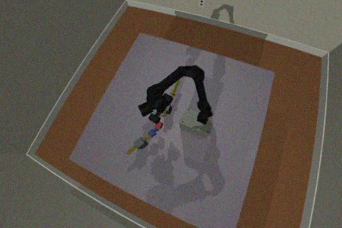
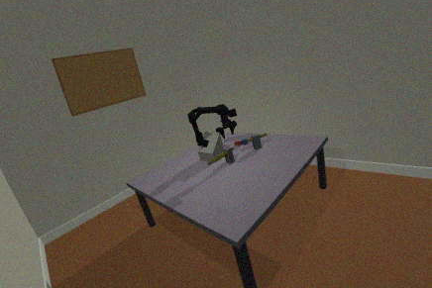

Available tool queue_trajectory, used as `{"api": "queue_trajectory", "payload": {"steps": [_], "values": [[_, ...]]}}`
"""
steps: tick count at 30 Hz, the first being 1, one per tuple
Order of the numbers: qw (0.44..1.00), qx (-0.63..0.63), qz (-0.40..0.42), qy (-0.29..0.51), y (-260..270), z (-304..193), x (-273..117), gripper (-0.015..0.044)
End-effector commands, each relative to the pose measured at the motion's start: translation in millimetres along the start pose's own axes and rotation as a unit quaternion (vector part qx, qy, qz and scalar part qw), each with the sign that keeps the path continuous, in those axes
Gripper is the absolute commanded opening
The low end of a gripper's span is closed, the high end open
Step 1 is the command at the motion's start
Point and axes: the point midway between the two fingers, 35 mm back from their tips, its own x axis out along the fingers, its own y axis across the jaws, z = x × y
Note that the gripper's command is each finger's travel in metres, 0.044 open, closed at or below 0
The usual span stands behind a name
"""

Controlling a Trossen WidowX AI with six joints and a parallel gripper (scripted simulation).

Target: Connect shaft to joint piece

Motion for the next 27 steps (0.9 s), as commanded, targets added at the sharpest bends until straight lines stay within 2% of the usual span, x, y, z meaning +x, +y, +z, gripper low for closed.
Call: {"api": "queue_trajectory", "payload": {"steps": [1,14,27], "values": [[0.998,0.055,-0.010,-0.001,-0.4,-0.5,2.9,0.0440],[0.972,0.234,-0.030,-0.008,1.0,-0.6,8.0,0.0440],[0.914,0.403,-0.049,-0.023,2.0,-0.5,12.6,0.0440]]}}
